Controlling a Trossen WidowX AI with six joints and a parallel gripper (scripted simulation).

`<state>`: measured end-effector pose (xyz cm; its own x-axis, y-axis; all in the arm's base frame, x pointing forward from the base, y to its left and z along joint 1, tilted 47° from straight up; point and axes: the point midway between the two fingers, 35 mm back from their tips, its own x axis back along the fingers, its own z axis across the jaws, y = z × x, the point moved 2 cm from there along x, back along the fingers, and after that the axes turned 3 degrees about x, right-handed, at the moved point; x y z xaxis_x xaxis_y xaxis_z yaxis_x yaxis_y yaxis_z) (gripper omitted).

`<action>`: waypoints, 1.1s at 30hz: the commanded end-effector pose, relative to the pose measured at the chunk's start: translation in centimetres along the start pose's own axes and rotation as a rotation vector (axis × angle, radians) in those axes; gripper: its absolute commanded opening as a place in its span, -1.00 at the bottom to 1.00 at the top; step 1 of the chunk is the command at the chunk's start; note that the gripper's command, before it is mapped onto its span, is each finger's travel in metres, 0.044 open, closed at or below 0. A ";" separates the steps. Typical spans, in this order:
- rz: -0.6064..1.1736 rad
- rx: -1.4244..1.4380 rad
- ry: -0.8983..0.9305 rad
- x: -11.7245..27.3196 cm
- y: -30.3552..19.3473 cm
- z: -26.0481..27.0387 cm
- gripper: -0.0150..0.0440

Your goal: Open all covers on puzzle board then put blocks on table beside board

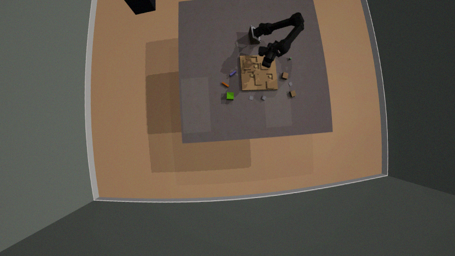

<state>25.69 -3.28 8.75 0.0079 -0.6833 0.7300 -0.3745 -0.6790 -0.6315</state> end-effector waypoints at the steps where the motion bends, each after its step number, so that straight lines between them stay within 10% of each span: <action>1: 0.001 0.001 0.010 0.3 -1.8 0.1 -0.22; 33: 0.031 0.010 0.002 0.5 -12.9 -2.7 -0.22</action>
<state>28.00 4.82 16.72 -0.0005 -0.6966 0.7175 -0.3680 -0.6670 -0.6478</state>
